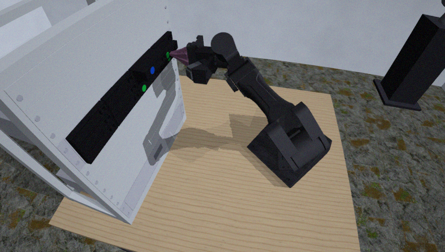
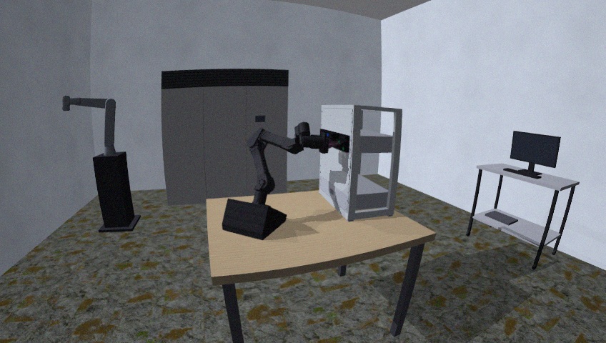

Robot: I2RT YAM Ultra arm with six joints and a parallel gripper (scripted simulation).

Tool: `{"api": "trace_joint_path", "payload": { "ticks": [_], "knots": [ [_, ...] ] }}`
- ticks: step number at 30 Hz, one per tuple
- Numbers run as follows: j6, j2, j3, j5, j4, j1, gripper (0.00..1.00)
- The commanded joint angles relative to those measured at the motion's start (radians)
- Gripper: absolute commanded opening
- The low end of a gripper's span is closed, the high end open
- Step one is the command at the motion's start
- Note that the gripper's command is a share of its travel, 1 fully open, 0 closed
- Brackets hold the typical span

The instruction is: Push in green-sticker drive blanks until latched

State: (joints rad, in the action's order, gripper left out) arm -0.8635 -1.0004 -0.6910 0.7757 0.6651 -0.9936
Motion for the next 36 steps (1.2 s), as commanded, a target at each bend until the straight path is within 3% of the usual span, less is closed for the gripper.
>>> {"api": "trace_joint_path", "payload": {
  "ticks": [1,36],
  "knots": [
    [0.0,-0.022,-0.059,-0.059,0.01,0.018,0.0],
    [0.0,-0.029,-0.078,-0.063,0.008,0.022,0.0]
  ]
}}
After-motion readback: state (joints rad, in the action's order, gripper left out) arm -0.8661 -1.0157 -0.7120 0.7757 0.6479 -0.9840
